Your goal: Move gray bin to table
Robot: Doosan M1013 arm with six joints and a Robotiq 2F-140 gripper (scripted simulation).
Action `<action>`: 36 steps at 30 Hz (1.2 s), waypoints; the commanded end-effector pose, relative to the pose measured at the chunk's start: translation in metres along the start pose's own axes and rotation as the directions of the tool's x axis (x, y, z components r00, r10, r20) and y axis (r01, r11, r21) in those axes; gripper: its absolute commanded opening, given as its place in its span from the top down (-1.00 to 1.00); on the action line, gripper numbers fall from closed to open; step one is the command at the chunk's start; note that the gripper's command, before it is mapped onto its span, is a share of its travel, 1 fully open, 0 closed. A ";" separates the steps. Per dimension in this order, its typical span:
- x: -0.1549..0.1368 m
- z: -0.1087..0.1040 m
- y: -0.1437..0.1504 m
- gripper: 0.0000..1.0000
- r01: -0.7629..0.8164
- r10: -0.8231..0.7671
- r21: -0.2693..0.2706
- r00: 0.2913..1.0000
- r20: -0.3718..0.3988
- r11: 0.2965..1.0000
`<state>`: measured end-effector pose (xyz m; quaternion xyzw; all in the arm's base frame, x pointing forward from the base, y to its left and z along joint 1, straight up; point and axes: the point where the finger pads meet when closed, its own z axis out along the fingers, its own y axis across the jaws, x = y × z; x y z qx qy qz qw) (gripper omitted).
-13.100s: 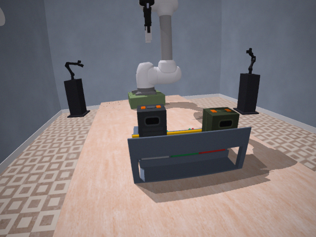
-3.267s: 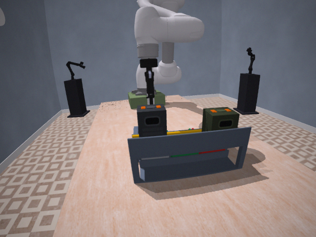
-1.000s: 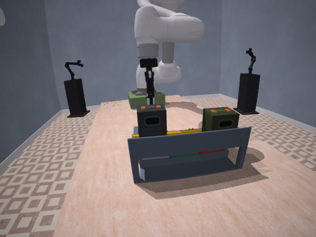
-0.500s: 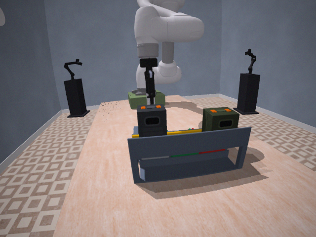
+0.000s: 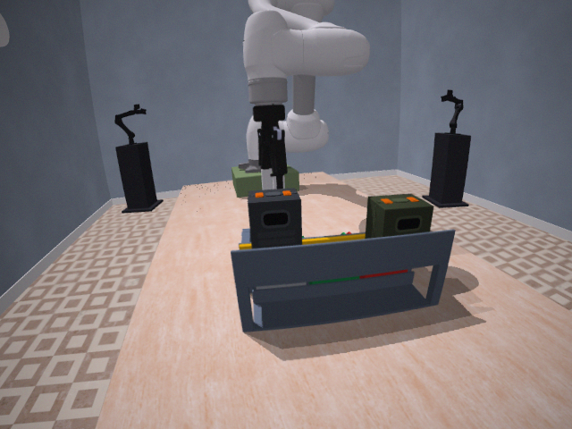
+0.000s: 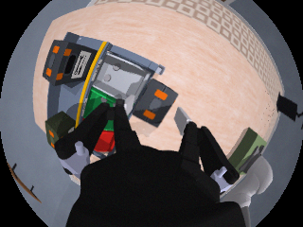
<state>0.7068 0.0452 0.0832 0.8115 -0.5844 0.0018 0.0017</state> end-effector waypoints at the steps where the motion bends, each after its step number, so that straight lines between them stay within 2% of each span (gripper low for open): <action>1: 0.000 0.000 0.000 -0.15 0.022 -0.022 0.000 1.000 0.000 1.000; 15: 0.000 0.000 0.000 -0.15 0.038 -0.038 0.000 0.999 0.000 0.999; 20: 0.000 0.001 0.000 -0.15 -0.220 0.220 0.000 0.975 0.000 0.975; 32: 0.000 0.001 0.000 -0.15 -0.220 0.220 0.000 0.975 0.000 0.975; 36: 0.000 0.001 0.000 -0.15 -0.417 0.417 0.000 0.909 0.000 0.909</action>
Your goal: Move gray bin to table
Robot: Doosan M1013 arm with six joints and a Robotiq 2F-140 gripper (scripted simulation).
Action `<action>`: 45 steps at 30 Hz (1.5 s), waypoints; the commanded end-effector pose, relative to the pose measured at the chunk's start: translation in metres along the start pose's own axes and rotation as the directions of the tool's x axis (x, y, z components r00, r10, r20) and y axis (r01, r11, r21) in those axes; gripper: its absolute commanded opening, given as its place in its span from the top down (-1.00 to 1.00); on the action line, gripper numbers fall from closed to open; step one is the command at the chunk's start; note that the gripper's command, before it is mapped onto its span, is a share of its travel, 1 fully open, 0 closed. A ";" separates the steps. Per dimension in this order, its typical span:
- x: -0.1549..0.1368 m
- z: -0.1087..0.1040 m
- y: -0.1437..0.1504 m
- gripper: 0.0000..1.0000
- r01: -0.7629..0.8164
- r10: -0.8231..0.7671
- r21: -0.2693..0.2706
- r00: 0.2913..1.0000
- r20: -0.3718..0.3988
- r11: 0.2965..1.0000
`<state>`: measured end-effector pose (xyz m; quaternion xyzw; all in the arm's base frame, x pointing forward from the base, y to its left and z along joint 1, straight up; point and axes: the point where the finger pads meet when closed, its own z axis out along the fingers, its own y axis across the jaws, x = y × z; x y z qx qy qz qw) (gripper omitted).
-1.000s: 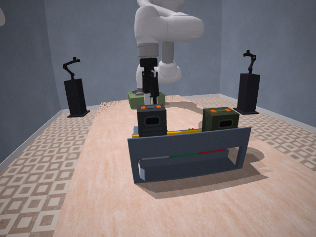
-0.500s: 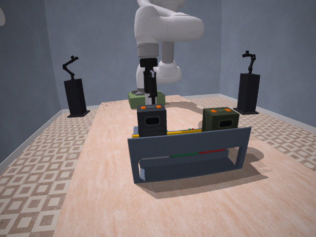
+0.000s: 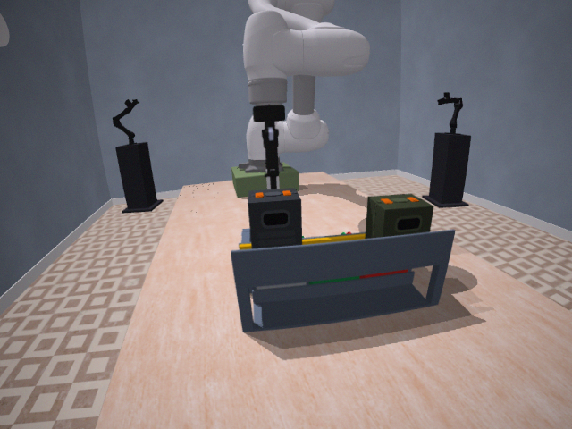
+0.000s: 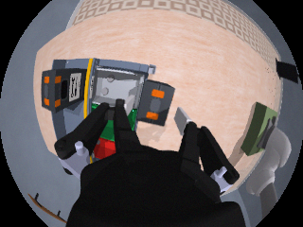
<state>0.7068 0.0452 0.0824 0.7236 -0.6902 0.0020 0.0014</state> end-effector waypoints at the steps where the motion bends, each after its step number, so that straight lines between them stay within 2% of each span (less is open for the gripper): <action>1: 0.000 0.000 0.000 -0.15 -0.205 0.205 0.000 0.979 0.000 0.979; 13: 0.000 0.000 0.000 -0.15 -0.205 0.205 0.000 0.979 0.000 0.979; 18: 0.000 0.000 0.000 -0.15 -0.449 0.449 0.000 0.893 0.000 0.893; 30: 0.000 0.000 0.000 -0.15 -0.449 0.449 0.000 0.893 0.000 0.893; 35: 0.000 0.000 0.000 -0.15 -0.663 0.663 0.000 0.748 0.000 0.748; 45: 0.000 0.000 0.000 -0.15 -0.663 0.663 0.000 0.748 0.000 0.748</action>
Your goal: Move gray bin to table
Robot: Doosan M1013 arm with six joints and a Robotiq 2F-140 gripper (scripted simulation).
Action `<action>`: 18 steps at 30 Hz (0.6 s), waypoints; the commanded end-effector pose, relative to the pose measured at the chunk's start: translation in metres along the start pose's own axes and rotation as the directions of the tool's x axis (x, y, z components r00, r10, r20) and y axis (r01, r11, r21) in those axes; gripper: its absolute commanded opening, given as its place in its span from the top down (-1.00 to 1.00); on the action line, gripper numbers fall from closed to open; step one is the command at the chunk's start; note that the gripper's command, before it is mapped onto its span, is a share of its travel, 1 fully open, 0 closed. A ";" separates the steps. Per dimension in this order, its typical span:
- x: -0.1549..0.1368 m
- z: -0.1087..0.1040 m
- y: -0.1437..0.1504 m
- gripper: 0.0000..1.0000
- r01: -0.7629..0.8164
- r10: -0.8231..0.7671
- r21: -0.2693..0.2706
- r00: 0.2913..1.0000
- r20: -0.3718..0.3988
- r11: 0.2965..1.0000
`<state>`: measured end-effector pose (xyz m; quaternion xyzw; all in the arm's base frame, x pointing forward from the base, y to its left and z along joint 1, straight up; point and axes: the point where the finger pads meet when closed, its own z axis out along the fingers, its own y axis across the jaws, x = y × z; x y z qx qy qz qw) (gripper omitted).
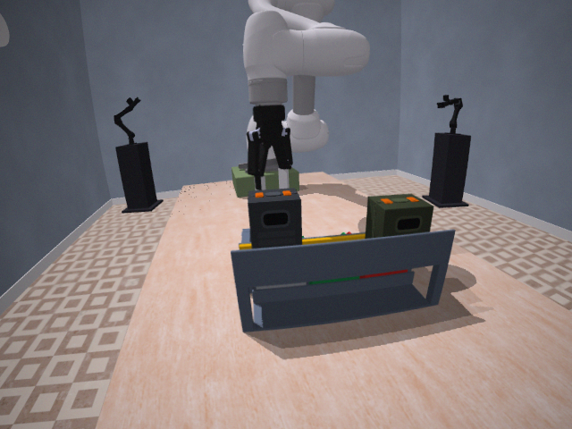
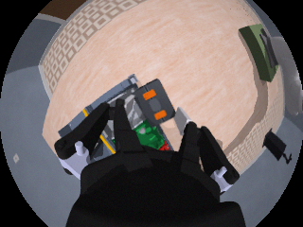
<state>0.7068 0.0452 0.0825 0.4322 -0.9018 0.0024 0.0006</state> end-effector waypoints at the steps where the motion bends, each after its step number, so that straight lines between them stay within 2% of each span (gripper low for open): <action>1: 0.000 0.000 0.000 -0.15 -0.001 0.001 0.000 1.000 0.000 1.000; 2: 0.000 0.000 0.000 -0.15 -0.001 0.001 0.000 1.000 0.000 1.000; 7: 0.000 0.000 0.000 -0.15 -0.258 0.258 0.000 0.966 0.000 0.966; 18: 0.000 0.000 0.000 -0.15 -0.258 0.258 0.000 0.966 0.000 0.966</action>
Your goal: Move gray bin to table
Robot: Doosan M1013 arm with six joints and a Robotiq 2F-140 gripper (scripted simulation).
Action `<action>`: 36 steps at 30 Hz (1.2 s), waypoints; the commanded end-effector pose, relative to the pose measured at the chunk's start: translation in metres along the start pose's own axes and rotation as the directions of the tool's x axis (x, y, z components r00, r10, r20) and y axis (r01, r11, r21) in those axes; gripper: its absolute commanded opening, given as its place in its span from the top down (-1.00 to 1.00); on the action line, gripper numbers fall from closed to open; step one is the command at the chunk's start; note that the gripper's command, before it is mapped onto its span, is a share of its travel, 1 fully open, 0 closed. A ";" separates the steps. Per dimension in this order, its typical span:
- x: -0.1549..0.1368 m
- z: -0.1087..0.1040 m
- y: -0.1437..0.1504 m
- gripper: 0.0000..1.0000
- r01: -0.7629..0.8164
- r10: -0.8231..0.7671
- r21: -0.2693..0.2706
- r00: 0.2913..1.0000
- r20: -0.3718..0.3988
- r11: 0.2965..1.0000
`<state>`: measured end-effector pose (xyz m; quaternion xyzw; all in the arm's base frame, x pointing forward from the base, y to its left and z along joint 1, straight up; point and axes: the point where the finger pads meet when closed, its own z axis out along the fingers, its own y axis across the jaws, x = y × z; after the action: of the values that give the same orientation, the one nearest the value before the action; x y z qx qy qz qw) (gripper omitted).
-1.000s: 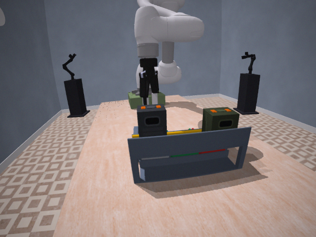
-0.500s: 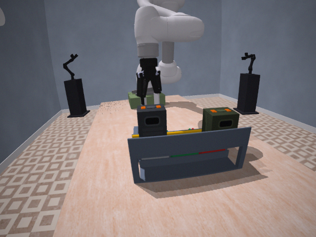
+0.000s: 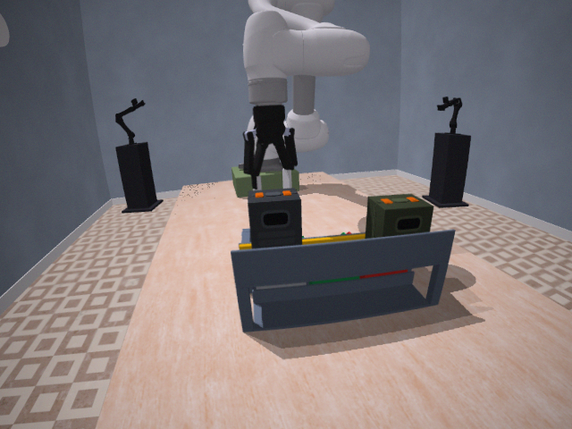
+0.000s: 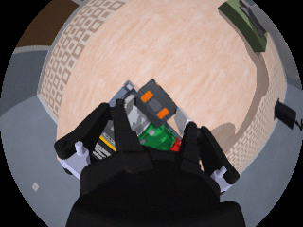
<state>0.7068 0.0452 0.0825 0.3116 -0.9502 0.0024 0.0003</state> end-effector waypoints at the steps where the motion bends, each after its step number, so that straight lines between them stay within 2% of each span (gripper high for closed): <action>1: 0.000 0.000 0.000 -0.15 -0.001 0.001 0.000 1.000 0.000 1.000; 6: 0.000 0.000 0.000 -0.15 -0.257 0.257 0.000 0.966 0.000 0.966; 18: 0.000 0.000 0.000 -0.15 -0.257 0.257 0.000 0.966 0.000 0.966; 23: 0.000 0.000 0.000 -0.15 -0.497 0.497 0.000 0.868 0.000 0.868; 35: 0.000 0.000 0.000 -0.15 -0.497 0.497 0.000 0.868 0.000 0.868; 36: 0.000 0.000 0.000 -0.15 -0.541 0.541 0.000 0.841 0.000 0.841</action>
<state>0.7068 0.0452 0.0826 0.0569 -0.9984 0.0024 -0.0003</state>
